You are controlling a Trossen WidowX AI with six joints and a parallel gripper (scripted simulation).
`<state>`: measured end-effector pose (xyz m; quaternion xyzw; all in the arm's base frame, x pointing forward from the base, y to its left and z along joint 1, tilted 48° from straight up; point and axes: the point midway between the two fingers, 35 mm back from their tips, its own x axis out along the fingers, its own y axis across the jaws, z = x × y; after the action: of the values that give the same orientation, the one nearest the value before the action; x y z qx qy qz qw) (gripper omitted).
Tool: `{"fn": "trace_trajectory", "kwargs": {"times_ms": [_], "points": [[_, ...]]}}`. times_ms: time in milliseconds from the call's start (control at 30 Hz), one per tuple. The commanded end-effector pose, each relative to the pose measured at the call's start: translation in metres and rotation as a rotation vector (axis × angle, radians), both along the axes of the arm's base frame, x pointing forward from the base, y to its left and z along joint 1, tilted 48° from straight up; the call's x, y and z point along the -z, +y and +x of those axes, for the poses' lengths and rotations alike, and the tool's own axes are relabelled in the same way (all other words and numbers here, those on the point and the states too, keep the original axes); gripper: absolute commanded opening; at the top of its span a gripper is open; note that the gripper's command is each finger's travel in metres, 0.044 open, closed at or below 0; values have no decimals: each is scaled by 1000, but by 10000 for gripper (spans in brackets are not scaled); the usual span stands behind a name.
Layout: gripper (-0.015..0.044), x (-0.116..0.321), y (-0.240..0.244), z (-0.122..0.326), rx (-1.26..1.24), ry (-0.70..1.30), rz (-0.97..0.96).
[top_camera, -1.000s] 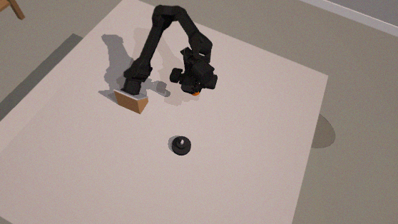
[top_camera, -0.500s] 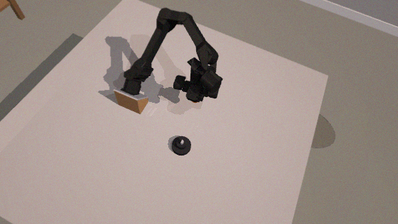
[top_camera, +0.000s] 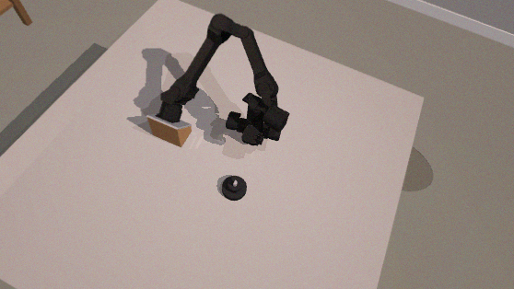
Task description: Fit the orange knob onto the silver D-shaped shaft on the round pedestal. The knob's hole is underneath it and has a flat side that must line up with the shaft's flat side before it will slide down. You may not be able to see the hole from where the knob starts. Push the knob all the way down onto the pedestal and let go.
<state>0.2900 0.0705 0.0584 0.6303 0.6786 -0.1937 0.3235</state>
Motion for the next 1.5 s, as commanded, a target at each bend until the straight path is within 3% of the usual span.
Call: {"fn": "trace_trajectory", "kwargs": {"times_ms": [0,300,600,1133,1367,1467], "points": [[0,11,12,0,0,8,8],[0,19,20,0,-4,10,11],[236,18,20,0,-10,6,7],[240,18,20,0,-10,6,7],[424,-34,-39,1,-4,11,7],[440,-36,-41,1,-4,11,8]]}}
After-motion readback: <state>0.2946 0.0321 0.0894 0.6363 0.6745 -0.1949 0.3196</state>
